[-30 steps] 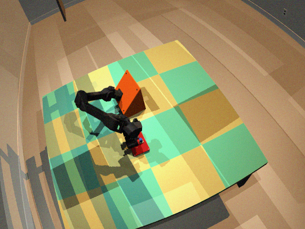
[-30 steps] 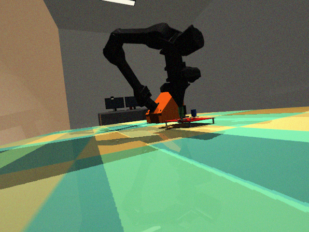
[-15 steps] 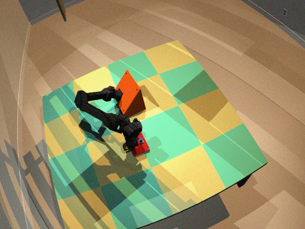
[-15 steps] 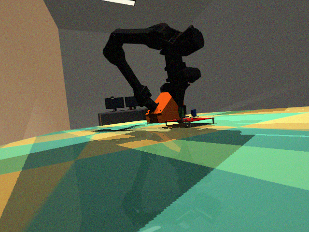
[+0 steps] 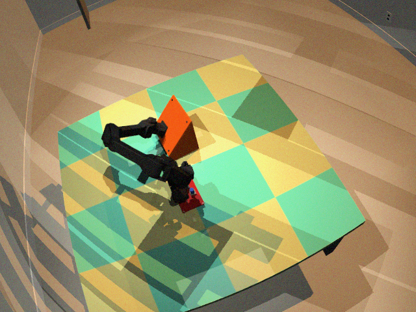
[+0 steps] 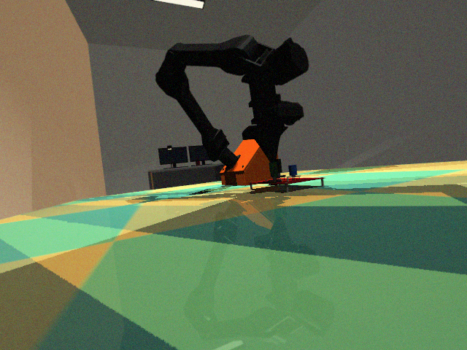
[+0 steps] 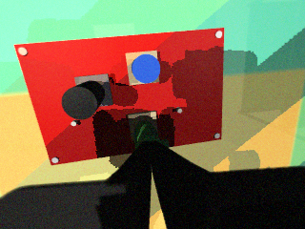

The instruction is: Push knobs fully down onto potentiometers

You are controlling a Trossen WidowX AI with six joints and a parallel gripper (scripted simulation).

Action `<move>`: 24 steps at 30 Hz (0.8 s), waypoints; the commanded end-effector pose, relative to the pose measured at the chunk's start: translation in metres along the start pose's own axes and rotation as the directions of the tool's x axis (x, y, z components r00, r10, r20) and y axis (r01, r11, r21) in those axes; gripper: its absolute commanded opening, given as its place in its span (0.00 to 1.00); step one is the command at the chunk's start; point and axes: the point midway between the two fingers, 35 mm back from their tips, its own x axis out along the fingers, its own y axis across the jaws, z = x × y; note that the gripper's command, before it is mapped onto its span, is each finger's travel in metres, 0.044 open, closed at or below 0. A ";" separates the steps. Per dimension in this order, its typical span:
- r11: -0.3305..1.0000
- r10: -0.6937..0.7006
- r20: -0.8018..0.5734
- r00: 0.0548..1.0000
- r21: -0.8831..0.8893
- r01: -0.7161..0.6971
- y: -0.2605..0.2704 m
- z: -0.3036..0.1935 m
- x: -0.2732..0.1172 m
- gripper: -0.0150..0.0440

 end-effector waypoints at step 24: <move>0.999 0.033 -0.012 0.999 0.025 -0.033 -0.003 -0.002 0.002 0.25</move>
